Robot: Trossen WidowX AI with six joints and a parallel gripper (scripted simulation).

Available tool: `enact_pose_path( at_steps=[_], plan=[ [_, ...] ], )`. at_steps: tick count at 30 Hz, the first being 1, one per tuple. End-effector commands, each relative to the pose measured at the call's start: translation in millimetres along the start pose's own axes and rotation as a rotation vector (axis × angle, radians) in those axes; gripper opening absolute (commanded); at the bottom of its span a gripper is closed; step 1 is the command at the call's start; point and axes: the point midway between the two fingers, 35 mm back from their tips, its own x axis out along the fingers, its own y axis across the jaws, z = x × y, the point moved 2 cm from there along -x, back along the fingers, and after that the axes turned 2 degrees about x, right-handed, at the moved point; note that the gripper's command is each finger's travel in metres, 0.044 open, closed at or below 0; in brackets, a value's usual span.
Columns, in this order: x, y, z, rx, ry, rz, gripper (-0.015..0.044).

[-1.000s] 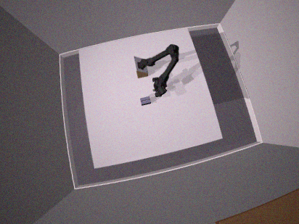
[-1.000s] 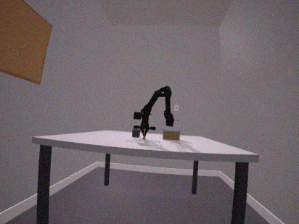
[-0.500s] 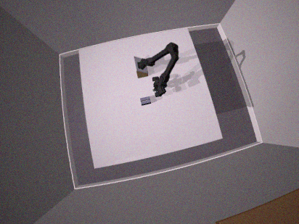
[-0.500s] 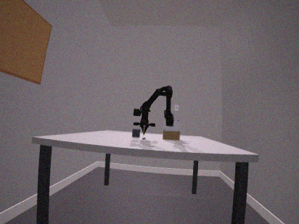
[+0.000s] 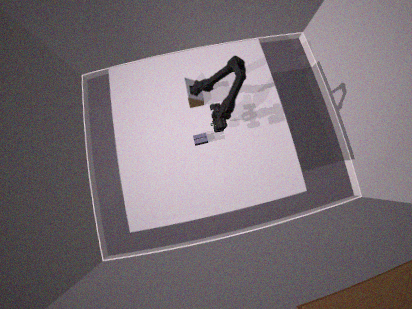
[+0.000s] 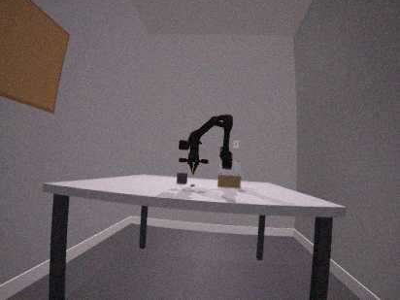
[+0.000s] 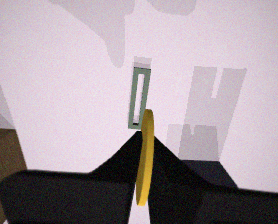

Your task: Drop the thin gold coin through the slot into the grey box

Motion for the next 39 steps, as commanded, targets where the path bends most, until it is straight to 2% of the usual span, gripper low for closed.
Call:
enact_pose_path(
  at_steps=[1, 9, 19, 39],
  plan=[
    [-9.3, 1.0, 1.3, -0.003, -0.006, 0.001, 0.0],
    [-28.0, 4.3, 2.7, -0.003, -0.012, 0.001, 0.0],
    [-28.8, 6.1, 14.3, -0.074, -0.012, 0.0, 0.0],
    [-32.4, -29.7, -10.7, -0.074, -0.003, -0.003, 0.0]
  ],
)
